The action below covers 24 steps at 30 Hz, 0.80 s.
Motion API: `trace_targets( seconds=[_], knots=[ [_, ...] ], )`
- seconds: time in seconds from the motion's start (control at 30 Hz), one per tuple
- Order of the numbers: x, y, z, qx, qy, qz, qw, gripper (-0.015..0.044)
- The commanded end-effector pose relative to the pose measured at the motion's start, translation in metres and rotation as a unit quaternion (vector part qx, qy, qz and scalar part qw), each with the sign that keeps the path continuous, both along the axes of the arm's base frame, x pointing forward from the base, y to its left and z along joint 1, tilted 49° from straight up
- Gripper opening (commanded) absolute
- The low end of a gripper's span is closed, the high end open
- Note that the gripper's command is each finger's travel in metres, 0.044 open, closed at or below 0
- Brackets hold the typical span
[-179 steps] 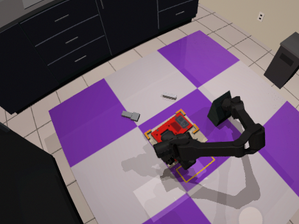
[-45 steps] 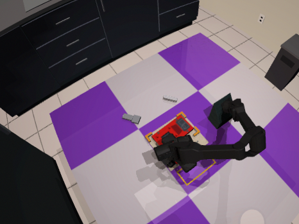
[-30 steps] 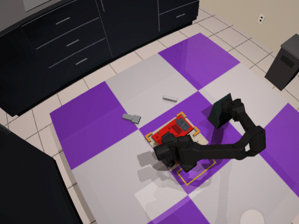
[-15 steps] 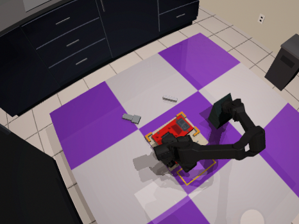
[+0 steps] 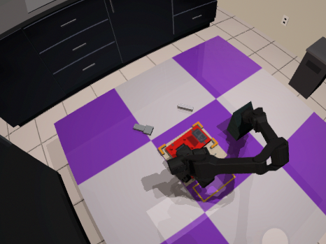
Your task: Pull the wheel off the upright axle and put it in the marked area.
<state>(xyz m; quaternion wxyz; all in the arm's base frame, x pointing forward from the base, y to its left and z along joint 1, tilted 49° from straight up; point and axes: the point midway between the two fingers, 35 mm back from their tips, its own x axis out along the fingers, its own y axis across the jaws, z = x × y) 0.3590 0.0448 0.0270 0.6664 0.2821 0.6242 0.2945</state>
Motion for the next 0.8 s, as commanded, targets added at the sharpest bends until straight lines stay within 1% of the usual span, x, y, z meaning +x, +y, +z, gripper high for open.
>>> trace_targets(
  seconds=[0.0,0.77],
  knots=[
    [-0.0011,-0.0094,0.0053,0.0,0.002,-0.011,1.0,0.0],
    [-0.0015,-0.0152,0.0102,0.0,0.001,-0.012,1.0,0.0]
  ],
)
